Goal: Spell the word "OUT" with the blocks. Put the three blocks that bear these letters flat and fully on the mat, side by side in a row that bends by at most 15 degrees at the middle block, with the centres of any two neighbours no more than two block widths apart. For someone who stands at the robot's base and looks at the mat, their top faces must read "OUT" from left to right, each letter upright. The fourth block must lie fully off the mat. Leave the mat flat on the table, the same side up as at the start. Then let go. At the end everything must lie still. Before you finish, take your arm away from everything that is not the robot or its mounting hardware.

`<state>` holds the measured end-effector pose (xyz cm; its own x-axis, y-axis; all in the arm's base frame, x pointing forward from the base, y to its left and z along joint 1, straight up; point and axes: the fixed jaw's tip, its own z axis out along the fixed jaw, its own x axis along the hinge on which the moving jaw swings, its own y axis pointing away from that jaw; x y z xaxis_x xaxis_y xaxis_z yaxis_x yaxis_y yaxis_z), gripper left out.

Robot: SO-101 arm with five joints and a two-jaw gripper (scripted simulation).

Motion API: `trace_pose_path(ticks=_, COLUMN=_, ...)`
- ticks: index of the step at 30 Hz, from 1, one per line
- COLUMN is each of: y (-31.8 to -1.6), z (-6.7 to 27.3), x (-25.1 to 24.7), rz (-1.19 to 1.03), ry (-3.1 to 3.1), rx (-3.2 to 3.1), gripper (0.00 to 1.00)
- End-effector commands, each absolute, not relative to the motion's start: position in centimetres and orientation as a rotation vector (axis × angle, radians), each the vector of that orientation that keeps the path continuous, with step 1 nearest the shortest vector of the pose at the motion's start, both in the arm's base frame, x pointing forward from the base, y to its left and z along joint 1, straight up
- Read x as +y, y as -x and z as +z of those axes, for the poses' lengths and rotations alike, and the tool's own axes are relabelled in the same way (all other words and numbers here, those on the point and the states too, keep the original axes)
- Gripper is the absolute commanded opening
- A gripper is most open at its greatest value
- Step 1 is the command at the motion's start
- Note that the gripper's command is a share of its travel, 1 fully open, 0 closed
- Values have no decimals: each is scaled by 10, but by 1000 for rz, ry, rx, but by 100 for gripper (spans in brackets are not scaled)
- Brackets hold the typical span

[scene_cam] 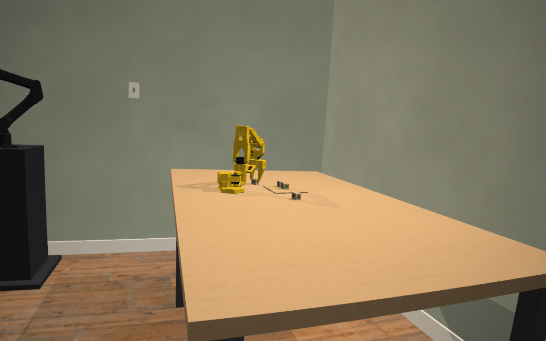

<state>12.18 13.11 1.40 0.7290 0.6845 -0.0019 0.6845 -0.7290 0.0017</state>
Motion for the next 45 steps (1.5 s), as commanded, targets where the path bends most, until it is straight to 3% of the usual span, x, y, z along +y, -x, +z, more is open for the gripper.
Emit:
trace_pose_path(ticks=1, y=-127, z=23, x=140, rz=85, ry=-2947, rx=1168, gripper=13)
trace_pose_path(ticks=7, y=-127, z=23, x=140, rz=85, ry=-2947, rx=1168, gripper=11)
trace_pose_path(ticks=16, y=-127, z=23, x=140, rz=85, ry=-2947, rx=1168, gripper=0)
trace_pose_path(ticks=27, y=-127, z=27, x=140, rz=85, ry=-2947, rx=1168, gripper=0)
trace_pose_path(ticks=45, y=-126, z=69, x=137, rz=85, ry=-2946, rx=1168, gripper=0)
